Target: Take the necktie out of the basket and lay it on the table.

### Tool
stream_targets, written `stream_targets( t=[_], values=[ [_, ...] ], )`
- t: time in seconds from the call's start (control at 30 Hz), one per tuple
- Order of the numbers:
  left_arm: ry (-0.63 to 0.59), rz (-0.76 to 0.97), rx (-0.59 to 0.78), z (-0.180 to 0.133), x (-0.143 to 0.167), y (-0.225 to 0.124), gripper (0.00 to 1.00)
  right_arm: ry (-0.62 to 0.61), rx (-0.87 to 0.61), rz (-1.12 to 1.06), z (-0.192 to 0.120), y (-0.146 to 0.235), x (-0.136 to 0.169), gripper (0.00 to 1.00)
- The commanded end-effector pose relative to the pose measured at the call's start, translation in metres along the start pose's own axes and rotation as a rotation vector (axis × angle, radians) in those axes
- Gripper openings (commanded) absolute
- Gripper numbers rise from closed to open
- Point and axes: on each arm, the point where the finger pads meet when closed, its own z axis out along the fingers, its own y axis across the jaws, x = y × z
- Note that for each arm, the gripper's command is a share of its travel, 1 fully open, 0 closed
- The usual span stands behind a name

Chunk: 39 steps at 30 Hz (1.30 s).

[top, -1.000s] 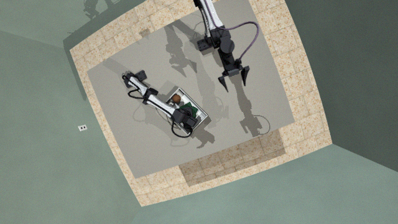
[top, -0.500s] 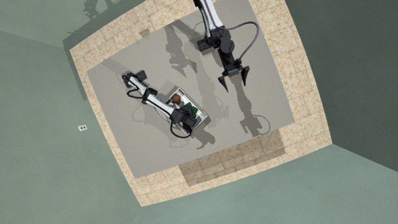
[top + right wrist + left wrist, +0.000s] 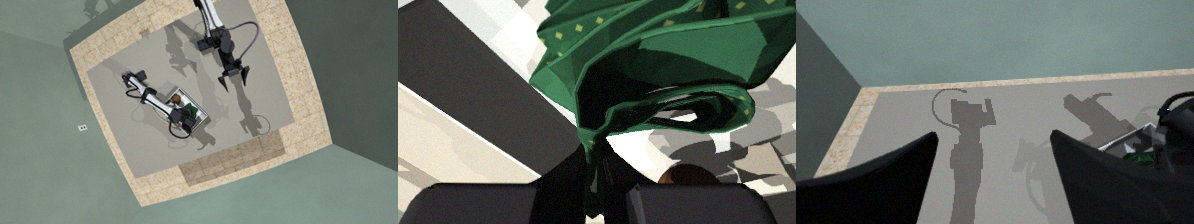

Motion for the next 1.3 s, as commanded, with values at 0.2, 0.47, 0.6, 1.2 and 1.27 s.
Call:
stream_targets(
  t=[0.2,0.47,0.6,1.2,1.27],
  values=[
    [-0.006,0.000,0.000,0.000,-0.001,0.000,1.00,0.113,0.154,-0.033,-0.050,0.013,-0.008,0.05],
    [-0.006,0.000,0.000,0.000,-0.001,0.000,1.00,0.114,0.155,-0.033,-0.060,0.014,-0.009,0.05],
    [-0.006,0.000,0.000,0.000,-0.001,0.000,1.00,0.114,0.155,-0.033,-0.065,0.015,-0.010,0.05],
    [-0.006,0.000,0.000,0.000,-0.001,0.000,1.00,0.115,0.155,-0.032,-0.090,0.019,-0.013,0.05],
    [-0.006,0.000,0.000,0.000,-0.001,0.000,1.00,0.115,0.155,-0.032,-0.096,0.020,-0.013,0.05]
  ],
)
